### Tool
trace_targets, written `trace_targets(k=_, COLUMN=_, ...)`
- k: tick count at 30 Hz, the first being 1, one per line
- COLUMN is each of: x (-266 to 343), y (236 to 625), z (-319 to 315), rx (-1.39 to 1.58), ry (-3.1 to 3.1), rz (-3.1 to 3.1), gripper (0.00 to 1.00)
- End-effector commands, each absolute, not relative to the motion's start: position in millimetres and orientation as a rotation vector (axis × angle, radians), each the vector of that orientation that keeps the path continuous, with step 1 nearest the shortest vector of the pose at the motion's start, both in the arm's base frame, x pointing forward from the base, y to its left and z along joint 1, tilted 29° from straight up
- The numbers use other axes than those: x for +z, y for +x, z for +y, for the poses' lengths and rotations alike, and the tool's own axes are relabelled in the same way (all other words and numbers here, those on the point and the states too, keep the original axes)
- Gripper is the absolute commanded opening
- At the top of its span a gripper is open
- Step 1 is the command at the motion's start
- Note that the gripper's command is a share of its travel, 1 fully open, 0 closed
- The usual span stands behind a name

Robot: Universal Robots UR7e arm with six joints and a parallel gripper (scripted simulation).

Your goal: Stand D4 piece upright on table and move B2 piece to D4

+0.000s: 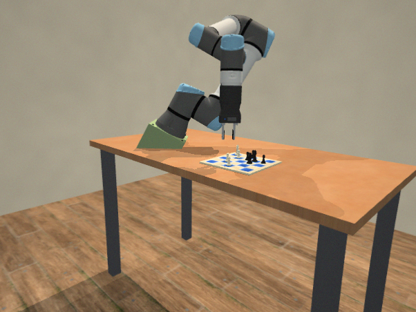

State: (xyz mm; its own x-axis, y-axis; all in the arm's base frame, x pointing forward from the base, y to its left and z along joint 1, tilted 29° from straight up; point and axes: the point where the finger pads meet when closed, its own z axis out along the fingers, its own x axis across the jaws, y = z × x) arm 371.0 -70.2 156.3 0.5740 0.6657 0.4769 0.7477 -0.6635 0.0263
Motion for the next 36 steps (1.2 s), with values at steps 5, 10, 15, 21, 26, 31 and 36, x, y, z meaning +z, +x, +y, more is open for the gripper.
trace_targets(k=5, x=145, y=376, z=-66, rx=-0.684, ry=-2.626, rz=-1.191, gripper=0.68)
trace_targets(k=10, x=138, y=378, z=-63, rx=-0.684, ry=-2.626, rz=-1.191, gripper=0.68)
trace_targets(k=15, x=134, y=380, z=-62, rx=-0.684, ry=-2.626, rz=-1.191, gripper=0.68)
trace_targets(k=21, x=126, y=383, z=-59, rx=-0.684, ry=-2.626, rz=-1.191, gripper=0.68)
trace_targets(k=26, x=122, y=385, z=-57, rx=-0.684, ry=-2.626, rz=-1.191, gripper=0.68)
trace_targets(k=31, x=120, y=385, z=-56, rx=-0.684, ry=-2.626, rz=-1.191, gripper=0.68)
trace_targets(k=36, x=119, y=386, z=-56, rx=-0.684, ry=-2.626, rz=-1.191, gripper=0.68)
